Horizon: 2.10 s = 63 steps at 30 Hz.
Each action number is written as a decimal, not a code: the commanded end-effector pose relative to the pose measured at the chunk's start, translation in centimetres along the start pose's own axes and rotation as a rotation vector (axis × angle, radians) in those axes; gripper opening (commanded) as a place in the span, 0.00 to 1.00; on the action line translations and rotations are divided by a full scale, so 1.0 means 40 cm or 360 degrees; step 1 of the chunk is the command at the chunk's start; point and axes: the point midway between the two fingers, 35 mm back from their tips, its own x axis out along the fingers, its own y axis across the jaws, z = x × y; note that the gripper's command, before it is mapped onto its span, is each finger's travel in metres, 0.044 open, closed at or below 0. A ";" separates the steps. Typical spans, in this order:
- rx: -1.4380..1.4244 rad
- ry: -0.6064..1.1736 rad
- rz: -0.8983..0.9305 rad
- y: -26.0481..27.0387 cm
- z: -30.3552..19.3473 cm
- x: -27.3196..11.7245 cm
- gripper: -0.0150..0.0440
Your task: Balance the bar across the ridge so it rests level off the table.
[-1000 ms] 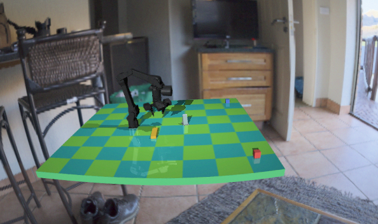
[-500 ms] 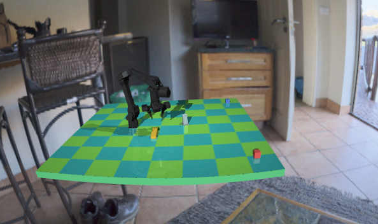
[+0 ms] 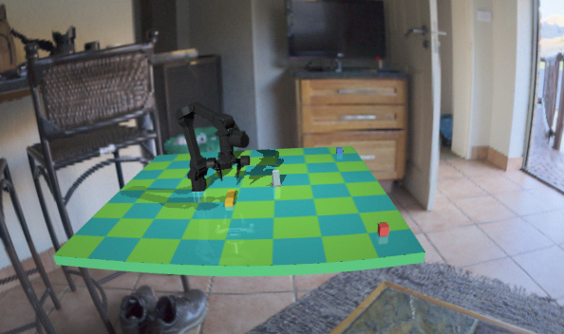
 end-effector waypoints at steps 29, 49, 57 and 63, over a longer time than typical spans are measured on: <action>0.0010 -0.0015 -0.0001 -0.002 0.010 0.168 0.79; 0.0015 -0.0010 -0.0001 -0.003 0.009 0.173 0.61; 0.0015 -0.0010 -0.0001 -0.003 0.009 0.173 0.45; 0.0015 -0.0010 -0.0001 0.001 0.011 0.158 0.25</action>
